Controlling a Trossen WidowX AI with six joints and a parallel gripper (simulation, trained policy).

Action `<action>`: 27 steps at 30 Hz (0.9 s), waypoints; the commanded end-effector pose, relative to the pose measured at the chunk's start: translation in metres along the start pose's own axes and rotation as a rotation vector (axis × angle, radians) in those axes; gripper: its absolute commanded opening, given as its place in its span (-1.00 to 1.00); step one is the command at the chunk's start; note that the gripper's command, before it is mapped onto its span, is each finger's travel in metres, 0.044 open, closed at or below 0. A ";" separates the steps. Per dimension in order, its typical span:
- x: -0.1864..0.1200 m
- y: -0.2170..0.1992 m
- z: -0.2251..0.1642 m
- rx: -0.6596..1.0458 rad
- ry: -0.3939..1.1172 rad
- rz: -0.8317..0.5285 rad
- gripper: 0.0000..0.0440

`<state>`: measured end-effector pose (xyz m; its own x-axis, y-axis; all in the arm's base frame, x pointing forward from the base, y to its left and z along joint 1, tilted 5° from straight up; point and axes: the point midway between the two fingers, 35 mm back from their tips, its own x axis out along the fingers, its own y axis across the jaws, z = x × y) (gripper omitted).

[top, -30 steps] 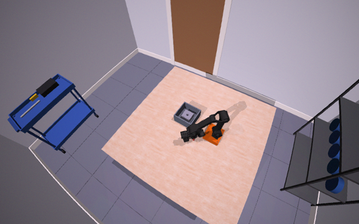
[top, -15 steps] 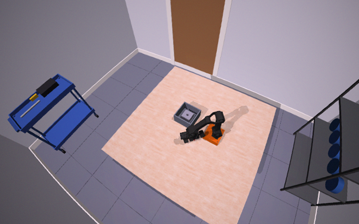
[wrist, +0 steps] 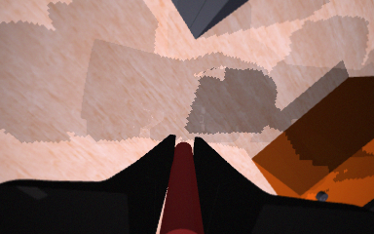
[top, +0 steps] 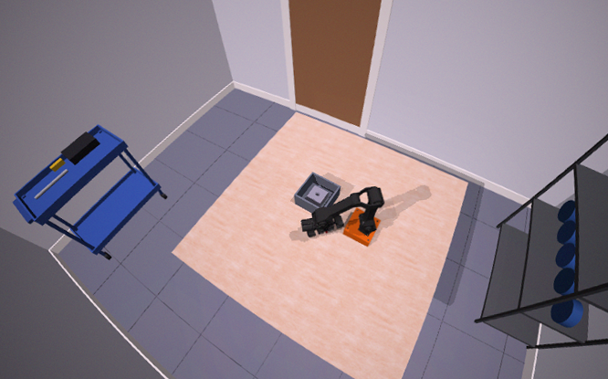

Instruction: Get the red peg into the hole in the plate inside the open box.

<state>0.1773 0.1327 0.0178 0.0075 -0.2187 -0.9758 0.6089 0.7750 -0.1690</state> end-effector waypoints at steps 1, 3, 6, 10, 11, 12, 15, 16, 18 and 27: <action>-0.013 0.002 0.009 0.007 -0.022 0.011 -1.00; -0.020 0.003 0.015 0.017 -0.034 0.015 -1.00; -0.031 0.004 0.024 0.037 -0.050 0.023 -1.00; -0.045 0.005 0.038 0.076 -0.071 0.031 -1.00; -0.048 0.005 0.042 0.087 -0.076 0.032 -1.00; -0.051 0.005 0.046 0.099 -0.081 0.033 -1.00; -0.056 0.004 0.059 0.136 -0.095 0.035 -1.00; -0.058 0.004 0.064 0.149 -0.100 0.036 -1.00; -0.060 0.004 0.074 0.174 -0.110 0.040 -1.00; -0.065 -0.003 0.119 0.270 -0.146 0.044 -1.00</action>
<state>0.2612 0.0804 0.0947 0.1277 -0.2805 -0.9513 0.7842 0.6158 -0.0763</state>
